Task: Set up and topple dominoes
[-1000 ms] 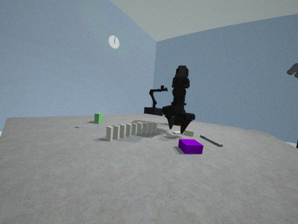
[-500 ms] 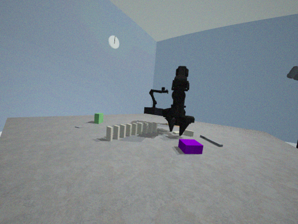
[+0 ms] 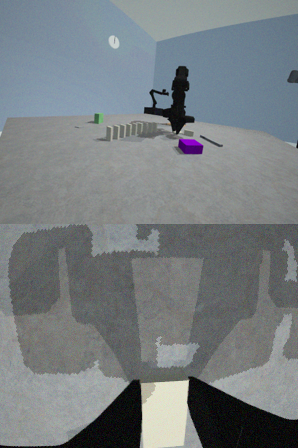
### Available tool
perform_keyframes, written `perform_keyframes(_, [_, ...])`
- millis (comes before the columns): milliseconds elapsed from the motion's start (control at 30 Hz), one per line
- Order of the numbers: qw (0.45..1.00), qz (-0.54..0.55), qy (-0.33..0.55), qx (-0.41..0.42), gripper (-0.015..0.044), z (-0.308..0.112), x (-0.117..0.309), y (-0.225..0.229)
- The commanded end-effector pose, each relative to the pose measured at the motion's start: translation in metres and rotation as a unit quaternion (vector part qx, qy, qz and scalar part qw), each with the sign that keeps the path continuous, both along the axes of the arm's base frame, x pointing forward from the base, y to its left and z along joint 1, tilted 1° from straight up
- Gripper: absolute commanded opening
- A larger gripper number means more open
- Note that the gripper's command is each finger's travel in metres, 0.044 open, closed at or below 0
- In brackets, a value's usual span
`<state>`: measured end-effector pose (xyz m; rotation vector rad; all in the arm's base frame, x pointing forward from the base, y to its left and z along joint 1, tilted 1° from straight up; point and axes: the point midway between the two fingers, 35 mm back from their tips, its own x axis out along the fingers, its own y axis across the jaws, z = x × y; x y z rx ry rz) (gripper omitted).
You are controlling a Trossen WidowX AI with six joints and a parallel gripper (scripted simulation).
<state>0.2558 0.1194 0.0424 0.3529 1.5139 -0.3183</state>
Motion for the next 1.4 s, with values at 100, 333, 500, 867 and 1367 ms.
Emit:
perform_keyframes(100, [1.0, 0.001, 0.0, -0.001, 0.0107, 0.007, 0.0, 0.0])
perform_keyframes(333, [1.0, 0.001, 0.0, -0.001, 0.0107, 0.089, -0.006, 0.001])
perform_keyframes(500, [1.0, 0.001, 0.0, -0.001, 0.0107, 0.145, -0.01, 0.002])
perform_keyframes(867, [0.998, 0.057, -0.001, -0.004, 0.0107, 0.16, 0.002, -0.027])
perform_keyframes(1367, [0.949, 0.313, -0.003, -0.021, 0.0107, 0.16, 0.014, -0.178])
